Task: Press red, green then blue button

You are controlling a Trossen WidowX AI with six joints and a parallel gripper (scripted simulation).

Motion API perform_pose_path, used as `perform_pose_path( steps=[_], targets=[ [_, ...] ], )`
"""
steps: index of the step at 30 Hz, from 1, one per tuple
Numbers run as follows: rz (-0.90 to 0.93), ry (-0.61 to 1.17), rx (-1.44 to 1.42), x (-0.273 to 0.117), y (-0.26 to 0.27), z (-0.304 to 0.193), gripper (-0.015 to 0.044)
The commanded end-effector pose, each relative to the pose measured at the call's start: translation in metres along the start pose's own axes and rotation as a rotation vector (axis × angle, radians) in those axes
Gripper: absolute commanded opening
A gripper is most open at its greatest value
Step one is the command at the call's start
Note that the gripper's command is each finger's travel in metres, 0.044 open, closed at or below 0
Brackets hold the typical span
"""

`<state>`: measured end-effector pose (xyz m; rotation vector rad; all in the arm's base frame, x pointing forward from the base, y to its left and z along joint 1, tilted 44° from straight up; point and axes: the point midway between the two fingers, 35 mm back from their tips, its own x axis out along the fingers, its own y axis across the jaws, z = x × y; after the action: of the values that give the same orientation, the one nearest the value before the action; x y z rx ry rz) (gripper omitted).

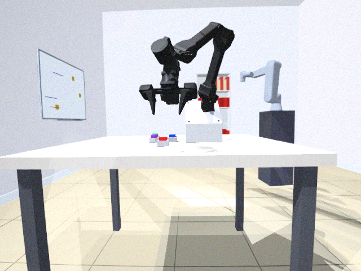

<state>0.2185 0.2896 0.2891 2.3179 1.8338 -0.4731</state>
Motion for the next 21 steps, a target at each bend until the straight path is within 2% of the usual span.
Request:
perform_pose_path(
  steps=[1, 10, 21],
  targets=[
    [0.002, -0.004, -0.012, 0.000, 0.001, 0.001, 0.0400],
    [0.004, -0.209, -0.578, -0.018, 0.046, 0.070, 0.0400],
    [-0.179, -0.362, -1.187, -0.055, 0.074, 0.145, 0.0400]
  ],
)
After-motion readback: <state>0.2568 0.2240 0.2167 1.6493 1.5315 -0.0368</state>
